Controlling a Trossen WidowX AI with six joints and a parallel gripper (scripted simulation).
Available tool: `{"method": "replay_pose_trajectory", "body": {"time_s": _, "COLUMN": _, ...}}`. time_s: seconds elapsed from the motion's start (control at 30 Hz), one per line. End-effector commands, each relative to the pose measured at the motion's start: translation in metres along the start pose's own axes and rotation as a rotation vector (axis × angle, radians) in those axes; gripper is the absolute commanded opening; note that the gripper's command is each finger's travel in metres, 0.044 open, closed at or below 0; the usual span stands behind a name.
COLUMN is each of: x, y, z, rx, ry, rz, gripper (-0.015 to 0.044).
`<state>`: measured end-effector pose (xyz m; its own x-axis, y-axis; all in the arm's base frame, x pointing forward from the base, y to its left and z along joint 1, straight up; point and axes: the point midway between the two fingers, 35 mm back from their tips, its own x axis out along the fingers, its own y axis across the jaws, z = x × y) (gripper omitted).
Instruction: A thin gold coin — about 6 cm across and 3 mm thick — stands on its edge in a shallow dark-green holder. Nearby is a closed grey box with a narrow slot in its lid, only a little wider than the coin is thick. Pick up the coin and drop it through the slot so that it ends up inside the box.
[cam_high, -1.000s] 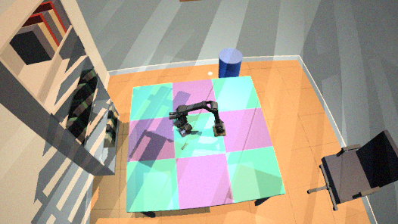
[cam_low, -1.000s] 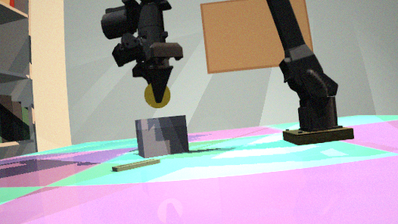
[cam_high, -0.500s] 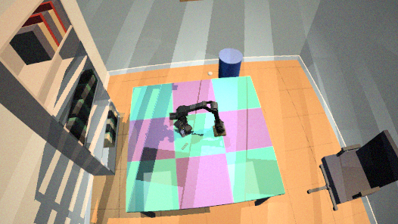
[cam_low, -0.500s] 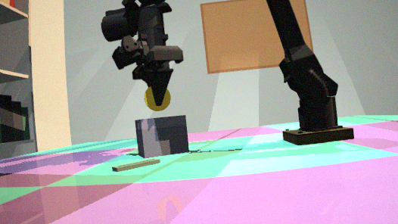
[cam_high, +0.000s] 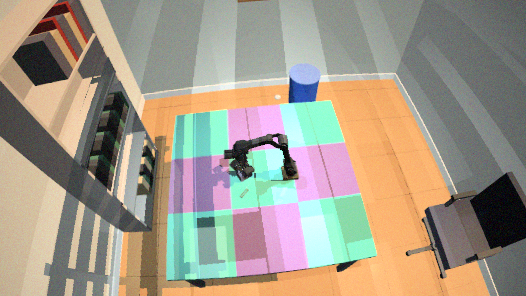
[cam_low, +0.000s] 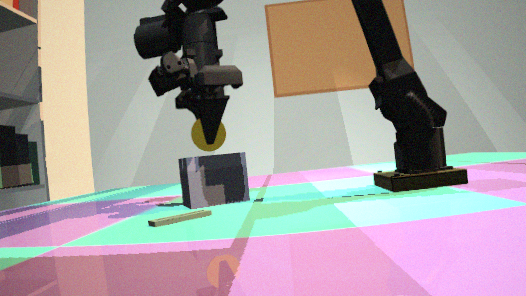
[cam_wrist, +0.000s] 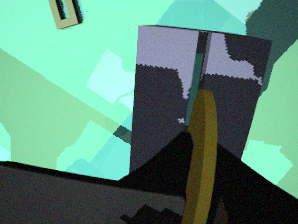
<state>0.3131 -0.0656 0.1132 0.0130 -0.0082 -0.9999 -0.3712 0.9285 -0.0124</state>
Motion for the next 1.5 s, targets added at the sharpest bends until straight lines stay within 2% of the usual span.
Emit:
{"method": "replay_pose_trajectory", "body": {"time_s": 0.0, "x": 0.003, "y": 0.0, "z": 0.0, "rx": 0.005, "ry": 0.003, "rz": 0.002, "gripper": 0.0}}
{"method": "replay_pose_trajectory", "body": {"time_s": 0.23, "x": 0.006, "y": 0.0, "z": -0.001, "rx": 0.006, "ry": 0.003, "rz": 0.002, "gripper": 0.0}}
{"method": "replay_pose_trajectory", "body": {"time_s": 0.43, "x": 0.004, "y": 0.0, "z": 0.0, "rx": 0.0, "ry": 0.0, "rz": 0.0, "gripper": 0.0157}}
{"method": "replay_pose_trajectory", "body": {"time_s": 0.73, "x": 0.004, "y": 0.0, "z": 0.0, "rx": 0.0, "ry": 0.0, "rz": 0.0, "gripper": 0.0161}}
{"method": "replay_pose_trajectory", "body": {"time_s": 1.03, "x": -0.016, "y": 0.0, "z": 0.0, "rx": 0.0, "ry": 0.001, "rz": 0.001, "gripper": 0.0397}}
{"method": "replay_pose_trajectory", "body": {"time_s": 1.1, "x": -0.03, "y": 0.0, "z": -0.001, "rx": 0.0, "ry": 0.003, "rz": 0.002, "gripper": 0.044}}
{"method": "replay_pose_trajectory", "body": {"time_s": 1.2, "x": -0.055, "y": 0.002, "z": -0.003, "rx": 0.0, "ry": 0.008, "rz": 0.006, "gripper": 0.044}}
{"method": "replay_pose_trajectory", "body": {"time_s": 1.47, "x": -0.057, "y": 0.002, "z": -0.004, "rx": 0.0, "ry": 0.008, "rz": 0.006, "gripper": 0.044}}
